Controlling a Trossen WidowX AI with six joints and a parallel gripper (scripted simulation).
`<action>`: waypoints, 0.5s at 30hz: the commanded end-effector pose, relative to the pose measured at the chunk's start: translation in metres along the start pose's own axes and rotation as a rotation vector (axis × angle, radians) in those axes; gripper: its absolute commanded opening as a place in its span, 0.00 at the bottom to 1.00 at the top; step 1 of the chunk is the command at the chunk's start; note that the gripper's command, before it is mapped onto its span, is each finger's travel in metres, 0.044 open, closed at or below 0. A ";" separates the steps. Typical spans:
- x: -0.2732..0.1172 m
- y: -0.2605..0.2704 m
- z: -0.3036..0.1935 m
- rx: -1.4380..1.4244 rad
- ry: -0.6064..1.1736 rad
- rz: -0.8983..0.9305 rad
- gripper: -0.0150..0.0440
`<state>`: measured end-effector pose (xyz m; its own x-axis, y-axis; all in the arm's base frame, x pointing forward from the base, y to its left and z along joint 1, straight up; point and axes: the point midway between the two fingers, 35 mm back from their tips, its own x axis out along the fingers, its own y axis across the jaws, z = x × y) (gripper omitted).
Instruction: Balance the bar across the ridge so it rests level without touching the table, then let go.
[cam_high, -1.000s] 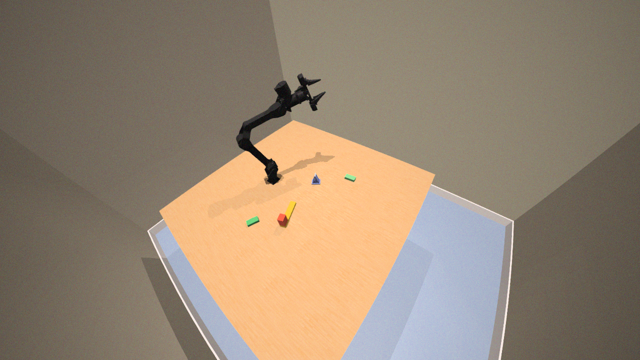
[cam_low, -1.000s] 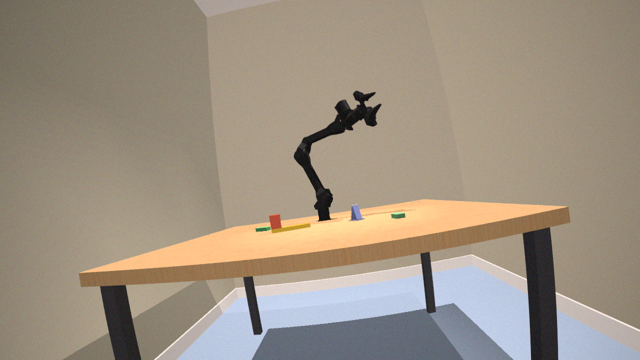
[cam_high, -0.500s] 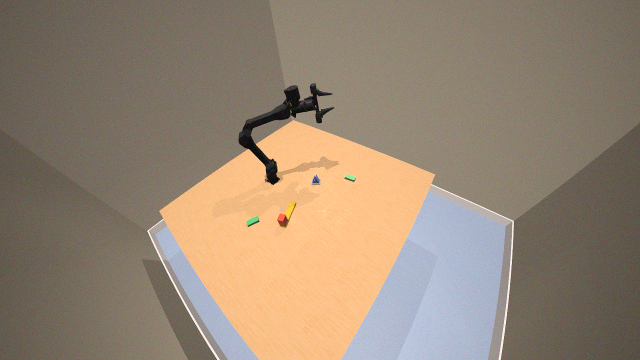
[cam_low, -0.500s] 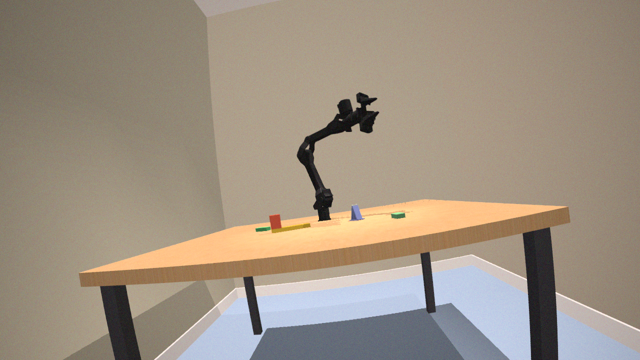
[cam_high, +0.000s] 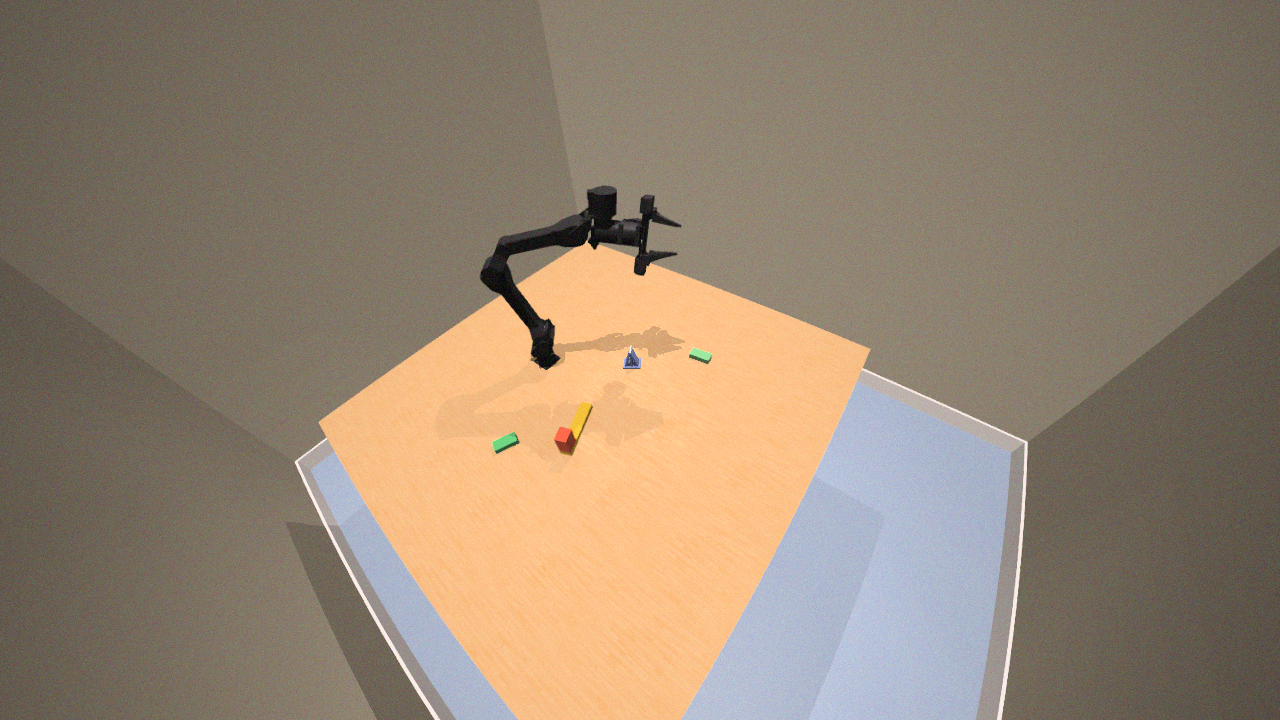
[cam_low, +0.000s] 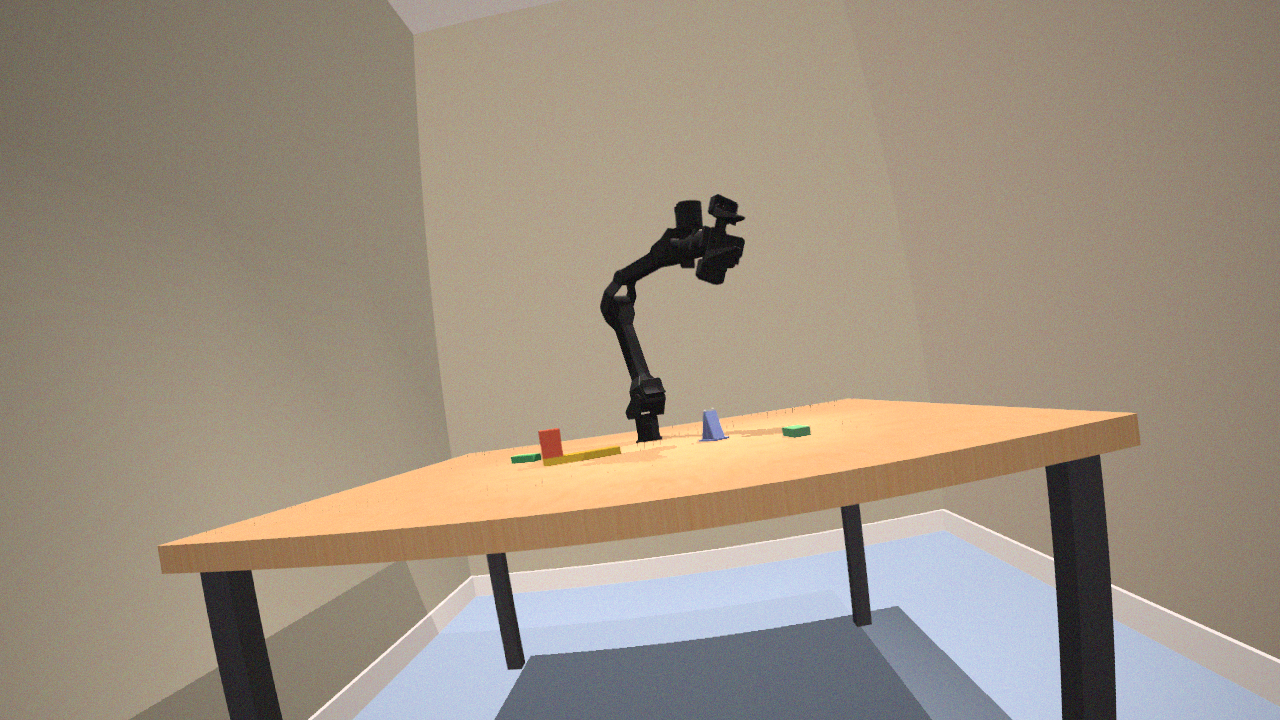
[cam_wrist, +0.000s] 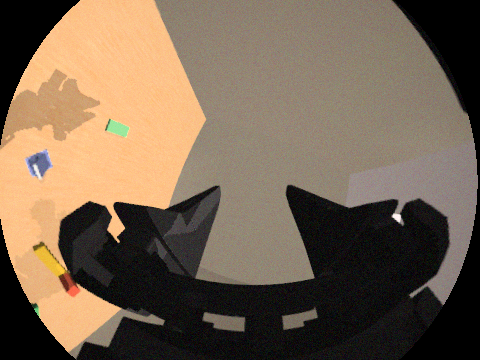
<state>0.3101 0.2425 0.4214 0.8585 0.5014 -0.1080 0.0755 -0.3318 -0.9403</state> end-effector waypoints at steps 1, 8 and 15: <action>0.010 0.025 -0.013 -0.038 0.018 0.091 0.79; 0.018 0.064 -0.041 -0.082 0.050 0.239 0.79; 0.020 0.104 -0.068 -0.111 0.073 0.389 0.79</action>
<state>0.3610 0.1777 0.3591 0.8799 0.3055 -0.3639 -0.1557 -0.5382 -0.8283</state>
